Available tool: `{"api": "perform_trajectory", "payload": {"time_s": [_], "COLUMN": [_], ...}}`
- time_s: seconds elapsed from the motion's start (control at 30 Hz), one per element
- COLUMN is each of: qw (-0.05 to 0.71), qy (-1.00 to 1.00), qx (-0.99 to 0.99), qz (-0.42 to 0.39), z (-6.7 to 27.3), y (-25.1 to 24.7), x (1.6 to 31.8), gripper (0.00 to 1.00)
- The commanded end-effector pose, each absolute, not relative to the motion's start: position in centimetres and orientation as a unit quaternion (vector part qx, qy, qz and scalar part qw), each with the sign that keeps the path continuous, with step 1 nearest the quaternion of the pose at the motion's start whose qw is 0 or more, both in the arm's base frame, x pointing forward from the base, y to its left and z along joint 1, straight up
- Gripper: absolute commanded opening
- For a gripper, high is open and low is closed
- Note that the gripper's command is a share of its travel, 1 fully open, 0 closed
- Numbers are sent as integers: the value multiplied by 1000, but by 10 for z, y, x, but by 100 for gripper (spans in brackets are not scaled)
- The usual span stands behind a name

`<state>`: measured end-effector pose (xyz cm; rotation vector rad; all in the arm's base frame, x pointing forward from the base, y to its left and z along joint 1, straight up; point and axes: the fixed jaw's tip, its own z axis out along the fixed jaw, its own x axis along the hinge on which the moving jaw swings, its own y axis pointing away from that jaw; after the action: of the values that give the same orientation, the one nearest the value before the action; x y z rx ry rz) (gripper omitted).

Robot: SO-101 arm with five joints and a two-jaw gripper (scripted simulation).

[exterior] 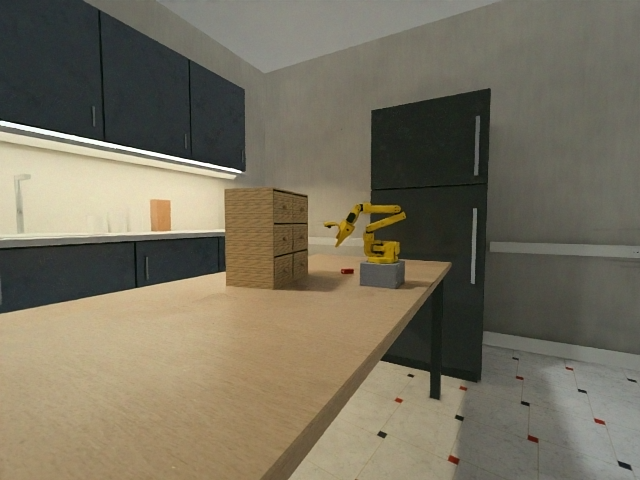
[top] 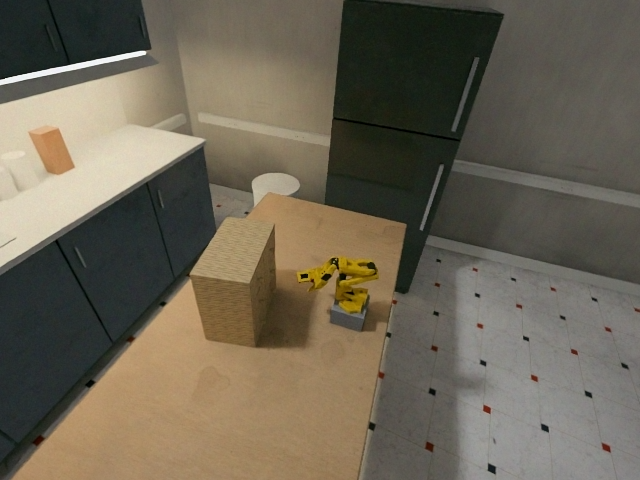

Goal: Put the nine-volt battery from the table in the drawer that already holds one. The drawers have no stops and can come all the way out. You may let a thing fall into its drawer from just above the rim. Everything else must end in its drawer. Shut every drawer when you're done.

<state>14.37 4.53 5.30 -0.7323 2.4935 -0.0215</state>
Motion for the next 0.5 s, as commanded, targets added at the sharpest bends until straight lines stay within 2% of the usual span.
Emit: {"api": "perform_trajectory", "payload": {"time_s": [0.0,0.47], "qw": [260,255], "qy": [910,851], "qx": [-323,-456], "qz": [-18,-55], "z": [50,49], "y": [46,46], "x": [140,138], "gripper": [50,50]}}
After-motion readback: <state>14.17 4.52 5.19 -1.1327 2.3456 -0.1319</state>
